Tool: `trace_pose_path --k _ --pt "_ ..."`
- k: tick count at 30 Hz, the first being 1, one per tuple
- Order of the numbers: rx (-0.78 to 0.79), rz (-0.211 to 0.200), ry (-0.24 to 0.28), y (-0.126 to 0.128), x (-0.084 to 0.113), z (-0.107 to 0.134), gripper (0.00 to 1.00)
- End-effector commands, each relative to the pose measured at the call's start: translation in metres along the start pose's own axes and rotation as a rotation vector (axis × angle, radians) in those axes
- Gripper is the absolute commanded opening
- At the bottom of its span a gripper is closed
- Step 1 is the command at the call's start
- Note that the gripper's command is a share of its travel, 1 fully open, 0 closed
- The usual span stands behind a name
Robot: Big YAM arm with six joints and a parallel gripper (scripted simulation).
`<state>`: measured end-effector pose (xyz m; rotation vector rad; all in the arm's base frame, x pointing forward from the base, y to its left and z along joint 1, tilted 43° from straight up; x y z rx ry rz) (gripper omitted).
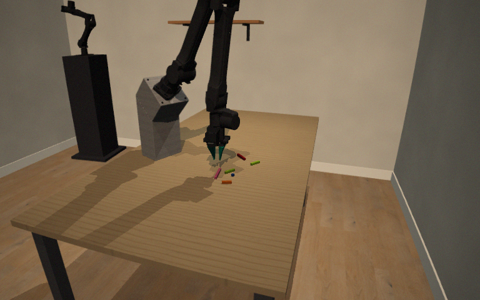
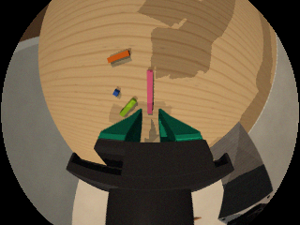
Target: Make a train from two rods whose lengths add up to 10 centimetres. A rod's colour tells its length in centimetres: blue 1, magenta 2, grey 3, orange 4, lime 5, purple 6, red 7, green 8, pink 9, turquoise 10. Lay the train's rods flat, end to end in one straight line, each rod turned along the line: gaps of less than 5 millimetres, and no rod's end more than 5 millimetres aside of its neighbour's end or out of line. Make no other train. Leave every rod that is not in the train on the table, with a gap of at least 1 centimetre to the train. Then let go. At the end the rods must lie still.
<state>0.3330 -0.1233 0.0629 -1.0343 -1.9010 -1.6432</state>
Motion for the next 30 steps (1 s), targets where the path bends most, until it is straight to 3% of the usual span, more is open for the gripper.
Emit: trace_pose_path --k 1,30 --pt "-0.005 -0.011 0.0 0.003 -0.003 0.001 0.23" --pt "-0.006 -0.009 -0.004 0.002 -0.036 -0.001 0.23"
Point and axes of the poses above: the point where the finger pads meet when closed, its own x axis back along the fingers, its own y axis across the jaws, z = x × y, the point moved 6 cm from there along x, back along the fingers, and after that the axes turned 13 degrees about -x, right-handed, at the moved point
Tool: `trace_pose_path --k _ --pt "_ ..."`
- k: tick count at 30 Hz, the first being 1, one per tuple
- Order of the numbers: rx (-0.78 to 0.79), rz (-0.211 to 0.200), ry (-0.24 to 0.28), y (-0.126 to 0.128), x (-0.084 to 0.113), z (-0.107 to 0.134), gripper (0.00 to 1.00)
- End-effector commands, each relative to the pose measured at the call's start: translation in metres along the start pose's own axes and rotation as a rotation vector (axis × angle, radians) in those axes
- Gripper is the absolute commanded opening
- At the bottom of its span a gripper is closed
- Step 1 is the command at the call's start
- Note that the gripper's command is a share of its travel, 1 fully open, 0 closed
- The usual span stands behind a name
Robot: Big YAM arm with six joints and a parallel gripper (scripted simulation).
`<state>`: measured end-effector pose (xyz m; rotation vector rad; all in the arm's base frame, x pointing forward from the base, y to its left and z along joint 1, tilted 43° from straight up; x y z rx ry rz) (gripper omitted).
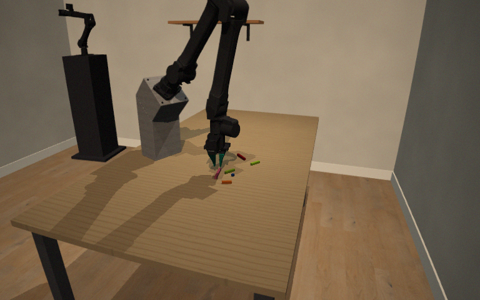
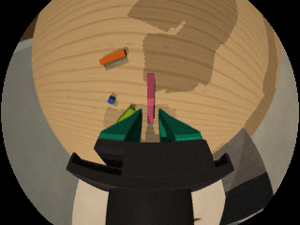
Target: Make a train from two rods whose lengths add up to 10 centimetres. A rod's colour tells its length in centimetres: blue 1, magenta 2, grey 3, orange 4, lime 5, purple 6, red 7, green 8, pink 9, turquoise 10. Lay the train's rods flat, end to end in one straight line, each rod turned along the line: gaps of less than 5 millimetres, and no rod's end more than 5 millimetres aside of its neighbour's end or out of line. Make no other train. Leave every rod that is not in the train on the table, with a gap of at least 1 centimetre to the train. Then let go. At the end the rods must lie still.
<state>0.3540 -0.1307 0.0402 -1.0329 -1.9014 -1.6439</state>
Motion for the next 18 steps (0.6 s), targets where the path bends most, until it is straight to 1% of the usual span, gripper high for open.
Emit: trace_pose_path --k 1,7,10,12,16,18 --pt "-0.006 -0.008 -0.005 0.001 -0.006 -0.002 0.23" --pt "-0.006 -0.008 -0.006 0.001 -0.014 -0.002 0.23" --pt "-0.006 -0.008 -0.007 -0.001 -0.013 -0.002 0.23" --pt "-0.006 -0.007 -0.007 0.0 -0.017 -0.003 0.23" --pt "-0.006 -0.007 -0.007 0.0 -0.02 -0.003 0.23" --pt "-0.006 -0.001 -0.005 -0.003 -0.021 -0.002 0.23"
Point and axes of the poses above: the point where the finger pads meet when closed, its own x axis back along the fingers, its own y axis across the jaws, z = x × y, the point moved 6 cm from there along x, back along the fingers, and after that the axes turned 13 degrees about -x, right-handed, at the moved point
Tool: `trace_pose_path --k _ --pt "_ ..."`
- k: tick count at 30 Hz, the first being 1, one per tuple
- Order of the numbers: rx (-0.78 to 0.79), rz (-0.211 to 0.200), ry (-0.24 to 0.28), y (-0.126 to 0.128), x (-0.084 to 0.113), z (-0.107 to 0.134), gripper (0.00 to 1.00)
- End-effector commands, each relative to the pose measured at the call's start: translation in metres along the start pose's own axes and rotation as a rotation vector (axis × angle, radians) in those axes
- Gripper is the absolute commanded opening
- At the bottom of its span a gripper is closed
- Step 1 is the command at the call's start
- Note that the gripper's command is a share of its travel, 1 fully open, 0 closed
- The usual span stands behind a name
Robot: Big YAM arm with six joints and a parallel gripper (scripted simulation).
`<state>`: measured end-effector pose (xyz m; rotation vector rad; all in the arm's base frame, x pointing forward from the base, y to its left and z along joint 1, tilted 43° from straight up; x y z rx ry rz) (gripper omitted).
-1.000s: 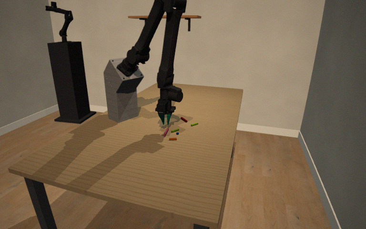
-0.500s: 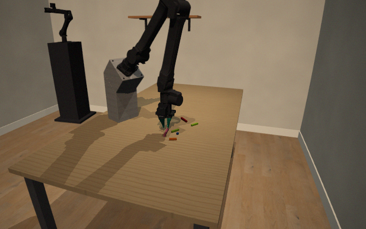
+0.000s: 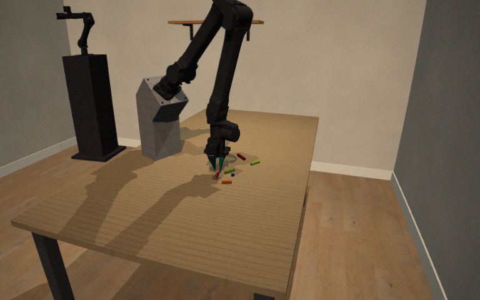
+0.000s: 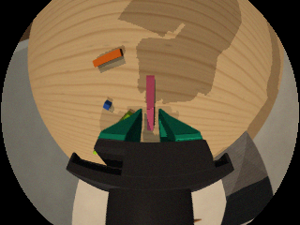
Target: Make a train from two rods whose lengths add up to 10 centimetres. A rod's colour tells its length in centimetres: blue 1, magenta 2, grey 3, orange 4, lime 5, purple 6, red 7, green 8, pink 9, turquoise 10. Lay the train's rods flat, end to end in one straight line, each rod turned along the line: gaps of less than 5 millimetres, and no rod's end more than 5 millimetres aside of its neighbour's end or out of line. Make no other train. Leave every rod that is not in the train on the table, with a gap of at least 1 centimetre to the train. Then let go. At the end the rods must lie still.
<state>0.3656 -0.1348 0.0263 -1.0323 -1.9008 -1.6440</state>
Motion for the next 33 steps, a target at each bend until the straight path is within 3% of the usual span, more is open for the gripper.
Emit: trace_pose_path --k 1,4,33 --pt "-0.006 -0.002 -0.006 -0.0022 -0.0024 -0.0029 0.23" --pt "-0.006 -0.016 -0.011 0.0033 -0.0013 -0.0046 0.23" --pt "-0.006 -0.002 -0.007 -0.002 -0.0014 -0.003 0.23"
Point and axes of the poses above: the point where the finger pads meet when closed, its own x axis back along the fingers, its own y axis across the jaws, z = x × y, the point moved 6 cm from there along x, back along the fingers, and after that the axes turned 13 degrees about -x, right-handed, at the moved point
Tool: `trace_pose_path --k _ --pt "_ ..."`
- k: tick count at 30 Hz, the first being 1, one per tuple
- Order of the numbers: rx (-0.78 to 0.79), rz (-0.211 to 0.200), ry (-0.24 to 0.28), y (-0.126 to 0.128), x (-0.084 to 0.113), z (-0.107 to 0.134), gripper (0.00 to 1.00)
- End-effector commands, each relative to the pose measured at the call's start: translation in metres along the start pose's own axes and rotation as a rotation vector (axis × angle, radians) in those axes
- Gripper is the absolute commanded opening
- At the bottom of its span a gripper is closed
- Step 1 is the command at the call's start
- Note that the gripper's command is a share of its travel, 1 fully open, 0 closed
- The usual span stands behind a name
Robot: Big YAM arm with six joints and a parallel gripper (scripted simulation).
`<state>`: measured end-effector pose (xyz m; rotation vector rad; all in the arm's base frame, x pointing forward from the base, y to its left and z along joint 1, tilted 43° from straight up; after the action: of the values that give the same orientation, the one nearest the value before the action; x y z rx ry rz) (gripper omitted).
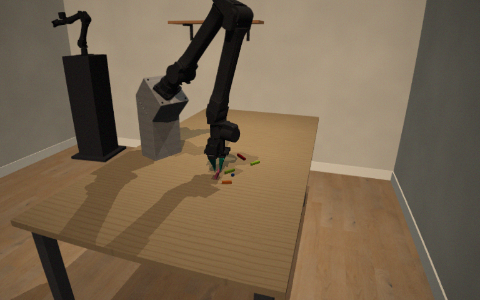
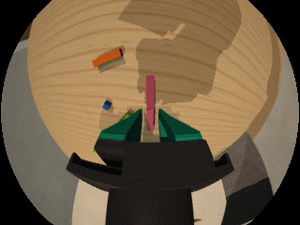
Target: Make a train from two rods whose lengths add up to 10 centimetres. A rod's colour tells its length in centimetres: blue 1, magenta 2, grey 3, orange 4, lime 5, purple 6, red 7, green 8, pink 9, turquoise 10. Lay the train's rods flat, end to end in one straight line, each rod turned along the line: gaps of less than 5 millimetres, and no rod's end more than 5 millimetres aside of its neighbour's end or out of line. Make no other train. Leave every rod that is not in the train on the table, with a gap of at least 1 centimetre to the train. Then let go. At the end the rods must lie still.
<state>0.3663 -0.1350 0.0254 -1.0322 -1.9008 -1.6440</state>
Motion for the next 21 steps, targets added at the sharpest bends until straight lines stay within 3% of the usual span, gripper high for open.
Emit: trace_pose_path --k 1,21 --pt "-0.006 -0.002 -0.007 -0.002 0.0 -0.003 0.23" --pt "-0.004 0.005 0.006 -0.007 0.001 0.008 0.23"
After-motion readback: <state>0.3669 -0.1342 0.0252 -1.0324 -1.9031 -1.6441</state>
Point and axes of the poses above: the point where the finger pads meet when closed, its own x axis back along the fingers, its own y axis across the jaws, z = x × y, the point moved 6 cm from there along x, back along the fingers, and after that the axes turned 13 degrees about -x, right-handed, at the moved point
